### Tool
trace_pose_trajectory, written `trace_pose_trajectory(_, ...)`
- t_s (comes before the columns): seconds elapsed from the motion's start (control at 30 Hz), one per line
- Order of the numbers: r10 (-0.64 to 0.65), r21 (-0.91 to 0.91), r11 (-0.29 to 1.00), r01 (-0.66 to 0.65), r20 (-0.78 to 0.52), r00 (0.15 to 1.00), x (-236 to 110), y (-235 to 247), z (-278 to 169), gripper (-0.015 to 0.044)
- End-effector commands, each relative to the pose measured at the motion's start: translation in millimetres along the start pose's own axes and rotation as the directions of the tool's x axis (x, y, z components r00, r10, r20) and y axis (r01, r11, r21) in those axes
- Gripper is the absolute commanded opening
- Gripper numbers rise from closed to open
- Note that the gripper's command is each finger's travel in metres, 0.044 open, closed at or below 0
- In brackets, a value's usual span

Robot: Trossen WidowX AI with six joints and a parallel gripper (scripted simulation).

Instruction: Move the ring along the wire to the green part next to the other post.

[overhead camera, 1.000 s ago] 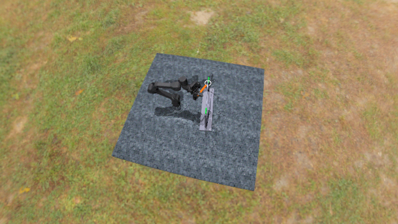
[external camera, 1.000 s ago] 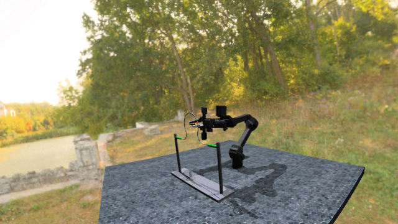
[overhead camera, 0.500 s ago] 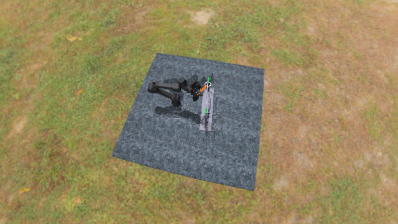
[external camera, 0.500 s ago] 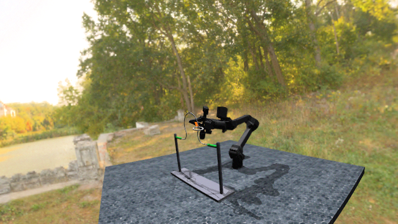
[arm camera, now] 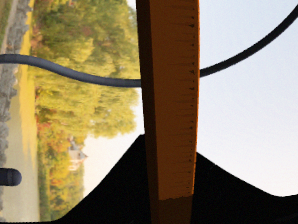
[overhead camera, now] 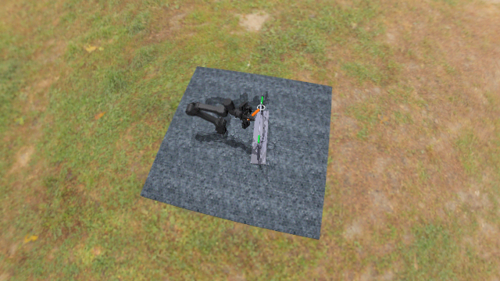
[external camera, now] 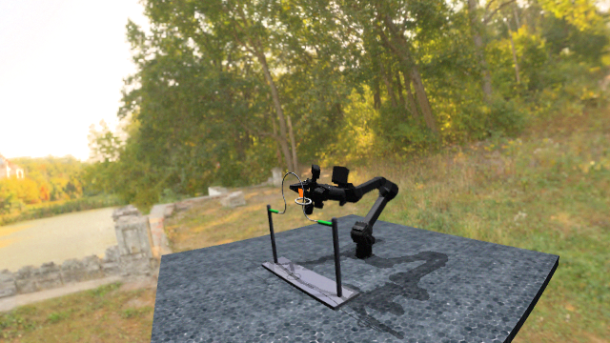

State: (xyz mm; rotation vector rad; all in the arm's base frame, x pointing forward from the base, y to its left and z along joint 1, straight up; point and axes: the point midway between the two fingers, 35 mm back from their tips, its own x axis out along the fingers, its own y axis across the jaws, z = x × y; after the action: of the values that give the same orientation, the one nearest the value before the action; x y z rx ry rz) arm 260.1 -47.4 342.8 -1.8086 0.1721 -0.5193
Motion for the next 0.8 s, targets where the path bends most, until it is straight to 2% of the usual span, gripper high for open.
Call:
trace_pose_trajectory(0.0, 0.004, 0.01, 1.0, -0.004, 0.001, 1.0, 0, 5, 0, -0.015)
trace_pose_trajectory(0.43, 0.098, 0.155, 0.983, -0.096, -0.008, 0.995, -5, 36, 1, -0.015)
trace_pose_trajectory(0.77, 0.219, 0.338, 0.918, -0.207, 0.002, 0.976, -14, 69, 10, -0.015)
